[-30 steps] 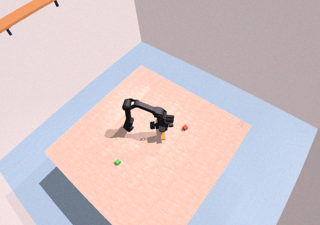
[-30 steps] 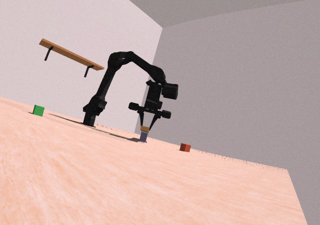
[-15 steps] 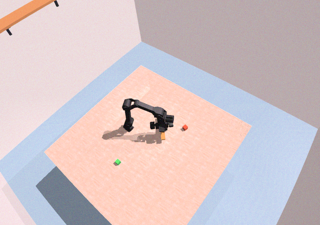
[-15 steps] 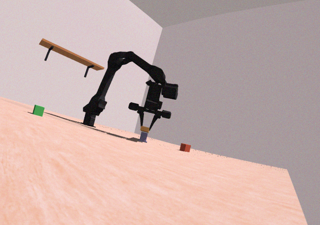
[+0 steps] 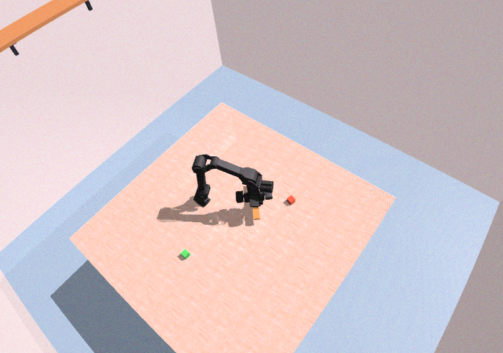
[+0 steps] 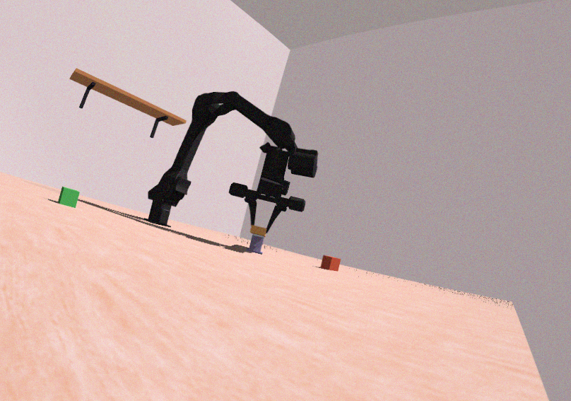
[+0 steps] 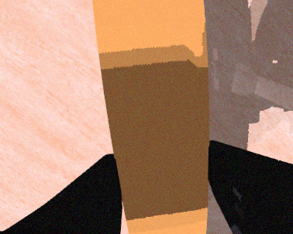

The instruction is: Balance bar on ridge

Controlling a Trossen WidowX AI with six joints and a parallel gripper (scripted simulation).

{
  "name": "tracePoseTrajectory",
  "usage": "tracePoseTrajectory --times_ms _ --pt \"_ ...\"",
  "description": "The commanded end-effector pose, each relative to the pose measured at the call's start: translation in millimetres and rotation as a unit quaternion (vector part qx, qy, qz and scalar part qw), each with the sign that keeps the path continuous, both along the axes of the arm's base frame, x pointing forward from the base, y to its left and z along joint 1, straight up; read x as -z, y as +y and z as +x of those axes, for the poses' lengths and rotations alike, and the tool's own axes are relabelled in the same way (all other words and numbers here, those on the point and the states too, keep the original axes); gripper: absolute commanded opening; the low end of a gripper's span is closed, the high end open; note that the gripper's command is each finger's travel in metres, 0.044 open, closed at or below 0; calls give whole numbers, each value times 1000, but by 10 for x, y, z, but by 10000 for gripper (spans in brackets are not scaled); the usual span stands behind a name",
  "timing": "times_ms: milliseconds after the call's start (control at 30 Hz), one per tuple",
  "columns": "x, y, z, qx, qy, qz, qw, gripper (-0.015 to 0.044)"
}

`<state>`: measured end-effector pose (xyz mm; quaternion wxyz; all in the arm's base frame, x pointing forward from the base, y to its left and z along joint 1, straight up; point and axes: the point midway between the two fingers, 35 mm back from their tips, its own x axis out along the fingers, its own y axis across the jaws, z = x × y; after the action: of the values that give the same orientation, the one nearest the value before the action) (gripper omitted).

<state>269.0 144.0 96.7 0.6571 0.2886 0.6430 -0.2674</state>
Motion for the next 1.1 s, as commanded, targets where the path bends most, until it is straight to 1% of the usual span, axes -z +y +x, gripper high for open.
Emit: tracePoseTrajectory --times_ms 0,1067 --pt "26 -6 2 1 1 -2 1000 0" --pt "10 -7 6 1 1 -2 1000 0"
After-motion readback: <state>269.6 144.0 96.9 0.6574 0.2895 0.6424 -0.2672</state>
